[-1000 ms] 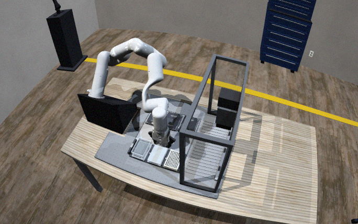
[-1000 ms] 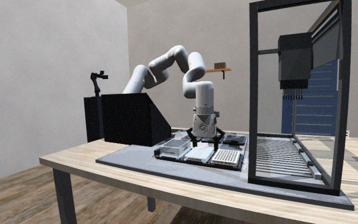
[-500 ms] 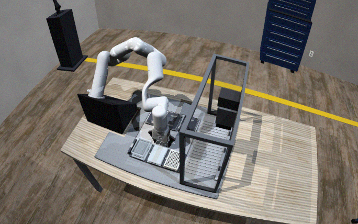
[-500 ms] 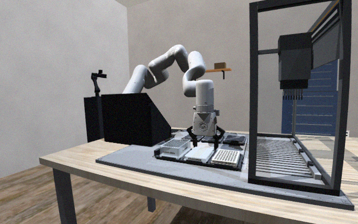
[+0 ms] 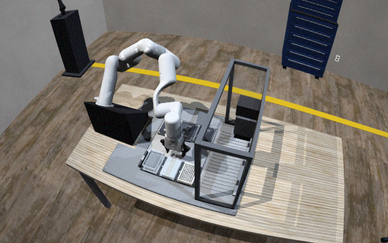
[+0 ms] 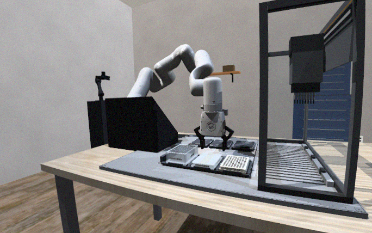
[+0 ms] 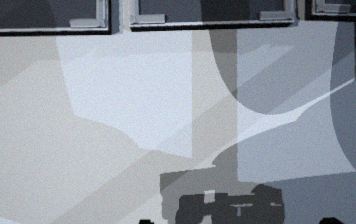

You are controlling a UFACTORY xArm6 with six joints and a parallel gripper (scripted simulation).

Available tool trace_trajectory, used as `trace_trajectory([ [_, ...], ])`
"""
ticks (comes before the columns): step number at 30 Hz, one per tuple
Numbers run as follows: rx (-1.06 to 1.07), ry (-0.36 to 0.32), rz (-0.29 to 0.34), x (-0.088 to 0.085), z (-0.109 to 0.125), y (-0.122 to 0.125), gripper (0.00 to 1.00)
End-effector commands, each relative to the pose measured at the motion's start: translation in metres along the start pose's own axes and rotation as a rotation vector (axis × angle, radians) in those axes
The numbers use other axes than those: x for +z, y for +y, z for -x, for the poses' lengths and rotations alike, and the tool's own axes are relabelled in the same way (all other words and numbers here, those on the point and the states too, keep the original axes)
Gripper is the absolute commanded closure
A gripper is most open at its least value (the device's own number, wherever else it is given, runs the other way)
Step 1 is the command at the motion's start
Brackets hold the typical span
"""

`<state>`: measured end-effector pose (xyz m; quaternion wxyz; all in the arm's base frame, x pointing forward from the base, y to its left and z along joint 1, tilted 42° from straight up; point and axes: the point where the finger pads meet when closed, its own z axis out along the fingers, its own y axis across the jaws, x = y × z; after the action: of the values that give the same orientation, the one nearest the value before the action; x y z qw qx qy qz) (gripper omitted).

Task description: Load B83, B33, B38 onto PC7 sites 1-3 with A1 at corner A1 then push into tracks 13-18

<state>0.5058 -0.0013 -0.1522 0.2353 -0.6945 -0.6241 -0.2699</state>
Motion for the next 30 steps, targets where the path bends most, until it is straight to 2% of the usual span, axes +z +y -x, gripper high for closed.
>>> trace_trajectory([
  [1, -0.001, -0.001, 0.004, -0.009, 0.000, 0.002, 0.00],
  [30, -0.001, -0.002, 0.004, -0.050, 0.000, 0.001, 0.00],
])
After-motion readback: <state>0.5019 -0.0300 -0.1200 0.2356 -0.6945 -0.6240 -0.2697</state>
